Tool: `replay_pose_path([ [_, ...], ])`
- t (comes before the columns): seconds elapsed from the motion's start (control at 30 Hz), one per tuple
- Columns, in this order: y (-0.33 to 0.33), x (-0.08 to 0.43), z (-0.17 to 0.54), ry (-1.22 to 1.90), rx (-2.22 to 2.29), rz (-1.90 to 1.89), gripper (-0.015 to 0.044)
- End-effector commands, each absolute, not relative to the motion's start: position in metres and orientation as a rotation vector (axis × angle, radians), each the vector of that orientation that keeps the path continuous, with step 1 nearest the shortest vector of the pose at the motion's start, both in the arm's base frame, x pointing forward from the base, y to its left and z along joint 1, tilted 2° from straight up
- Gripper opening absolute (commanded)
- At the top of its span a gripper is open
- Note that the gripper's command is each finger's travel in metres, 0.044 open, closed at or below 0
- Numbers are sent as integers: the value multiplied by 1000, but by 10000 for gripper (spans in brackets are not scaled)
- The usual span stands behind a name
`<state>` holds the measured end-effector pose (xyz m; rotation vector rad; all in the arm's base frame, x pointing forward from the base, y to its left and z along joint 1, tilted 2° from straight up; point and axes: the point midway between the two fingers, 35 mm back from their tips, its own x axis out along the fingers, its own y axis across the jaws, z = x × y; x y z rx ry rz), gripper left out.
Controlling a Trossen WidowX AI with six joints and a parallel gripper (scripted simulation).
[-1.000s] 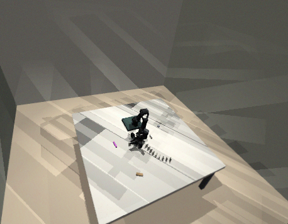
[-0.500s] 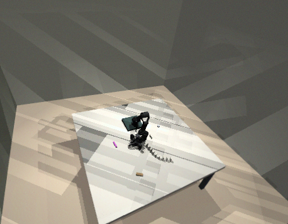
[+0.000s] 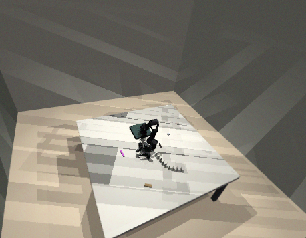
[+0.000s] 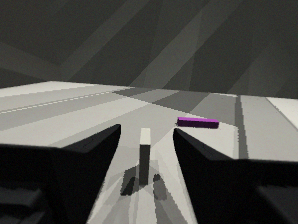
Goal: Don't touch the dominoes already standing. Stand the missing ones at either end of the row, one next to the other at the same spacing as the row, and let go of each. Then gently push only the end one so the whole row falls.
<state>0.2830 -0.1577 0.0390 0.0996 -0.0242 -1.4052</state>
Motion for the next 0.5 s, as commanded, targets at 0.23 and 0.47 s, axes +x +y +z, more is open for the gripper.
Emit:
replay_pose_path([
  [0.23, -158, 284, 64, -26, 102, -1403, 440],
  [0.47, -158, 281, 89, -25, 100, -1405, 440],
])
